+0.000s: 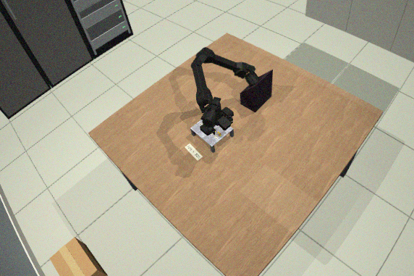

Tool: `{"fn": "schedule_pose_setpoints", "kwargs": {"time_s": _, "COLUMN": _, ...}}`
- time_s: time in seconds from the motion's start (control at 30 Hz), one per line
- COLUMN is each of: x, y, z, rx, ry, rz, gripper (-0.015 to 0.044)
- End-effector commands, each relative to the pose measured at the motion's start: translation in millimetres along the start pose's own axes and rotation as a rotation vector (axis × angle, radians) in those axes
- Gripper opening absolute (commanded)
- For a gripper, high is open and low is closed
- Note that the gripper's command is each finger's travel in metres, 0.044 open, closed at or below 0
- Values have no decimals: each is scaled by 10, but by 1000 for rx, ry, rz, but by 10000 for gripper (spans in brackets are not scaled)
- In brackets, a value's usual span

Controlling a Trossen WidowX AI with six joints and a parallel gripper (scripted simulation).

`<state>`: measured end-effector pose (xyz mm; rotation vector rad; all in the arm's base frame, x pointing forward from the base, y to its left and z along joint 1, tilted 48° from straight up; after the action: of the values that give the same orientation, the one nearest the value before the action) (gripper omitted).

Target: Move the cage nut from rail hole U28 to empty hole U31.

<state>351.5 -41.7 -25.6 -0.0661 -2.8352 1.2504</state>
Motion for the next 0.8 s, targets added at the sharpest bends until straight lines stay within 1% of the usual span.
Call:
{"fn": "schedule_pose_setpoints", "kwargs": {"time_s": 0.0, "x": 2, "y": -6, "z": 13, "rx": 4, "ry": 1, "rz": -5, "gripper": 204}}
{"fn": "schedule_pose_setpoints", "kwargs": {"time_s": 0.1, "x": 2, "y": -6, "z": 13, "rx": 4, "ry": 1, "rz": -5, "gripper": 125}}
{"fn": "schedule_pose_setpoints", "kwargs": {"time_s": 0.13, "x": 2, "y": -6, "z": 13, "rx": 4, "ry": 1, "rz": -5, "gripper": 120}}
{"fn": "schedule_pose_setpoints", "kwargs": {"time_s": 0.47, "x": 2, "y": -6, "z": 24, "rx": 4, "ry": 1, "rz": -5, "gripper": 120}}
{"fn": "schedule_pose_setpoints", "kwargs": {"time_s": 0.77, "x": 1, "y": -7, "z": 164, "rx": 4, "ry": 1, "rz": -5, "gripper": 120}}
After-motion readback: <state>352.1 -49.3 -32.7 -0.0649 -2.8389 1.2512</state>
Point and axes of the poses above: the point midway between the two fingers, 35 mm back from their tips, its own z axis out along the fingers, its own x axis across the jaws, y = z × x, the point moved 1 cm from there along -z, back along the fingers, and after that the axes turned 9 degrees about -z, right-handed, at the moved point
